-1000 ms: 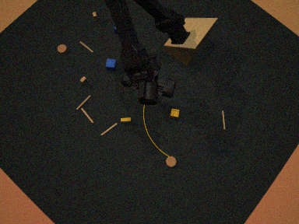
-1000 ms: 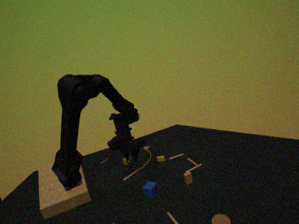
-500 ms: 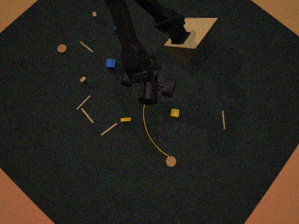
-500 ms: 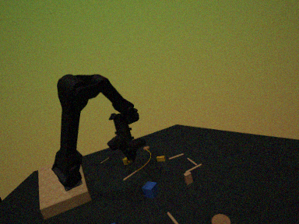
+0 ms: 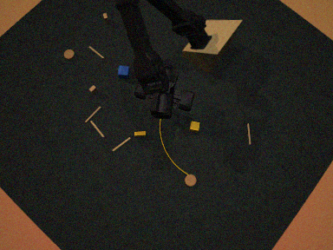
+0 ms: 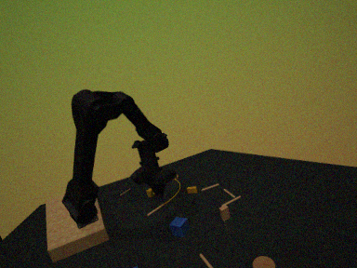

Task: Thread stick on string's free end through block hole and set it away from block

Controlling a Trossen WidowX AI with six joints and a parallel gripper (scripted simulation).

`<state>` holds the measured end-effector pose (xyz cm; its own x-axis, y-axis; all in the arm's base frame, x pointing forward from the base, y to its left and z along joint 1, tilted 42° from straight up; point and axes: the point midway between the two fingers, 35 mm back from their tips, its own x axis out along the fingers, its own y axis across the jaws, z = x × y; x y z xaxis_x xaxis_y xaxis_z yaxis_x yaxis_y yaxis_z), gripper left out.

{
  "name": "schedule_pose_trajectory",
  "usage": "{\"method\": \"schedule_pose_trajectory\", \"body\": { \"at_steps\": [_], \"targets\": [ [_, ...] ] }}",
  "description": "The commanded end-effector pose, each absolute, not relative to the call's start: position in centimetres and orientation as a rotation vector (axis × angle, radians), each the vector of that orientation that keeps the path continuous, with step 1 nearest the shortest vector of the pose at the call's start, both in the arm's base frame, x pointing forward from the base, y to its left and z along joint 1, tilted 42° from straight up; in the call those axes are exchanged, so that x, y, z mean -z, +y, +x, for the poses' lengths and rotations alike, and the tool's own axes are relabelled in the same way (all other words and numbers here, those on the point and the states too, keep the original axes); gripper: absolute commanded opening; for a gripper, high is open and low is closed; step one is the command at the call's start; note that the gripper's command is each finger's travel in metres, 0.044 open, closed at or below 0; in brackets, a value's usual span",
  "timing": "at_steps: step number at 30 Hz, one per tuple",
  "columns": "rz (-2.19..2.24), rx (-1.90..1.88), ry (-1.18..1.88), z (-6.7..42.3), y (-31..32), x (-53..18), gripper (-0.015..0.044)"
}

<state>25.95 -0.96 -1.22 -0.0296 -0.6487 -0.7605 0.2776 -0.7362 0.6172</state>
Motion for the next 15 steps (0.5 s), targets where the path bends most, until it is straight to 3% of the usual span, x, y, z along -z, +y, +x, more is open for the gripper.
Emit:
{"method": "schedule_pose_trajectory", "body": {
  "at_steps": [1, 15],
  "targets": [
    [1.584, 1.837, -0.396, 25.7, -1.6, 1.9, 0.0123],
    [1.583, 1.836, -0.397, 25.5, -3.1, 3.6, 0.0123]
  ]
}}
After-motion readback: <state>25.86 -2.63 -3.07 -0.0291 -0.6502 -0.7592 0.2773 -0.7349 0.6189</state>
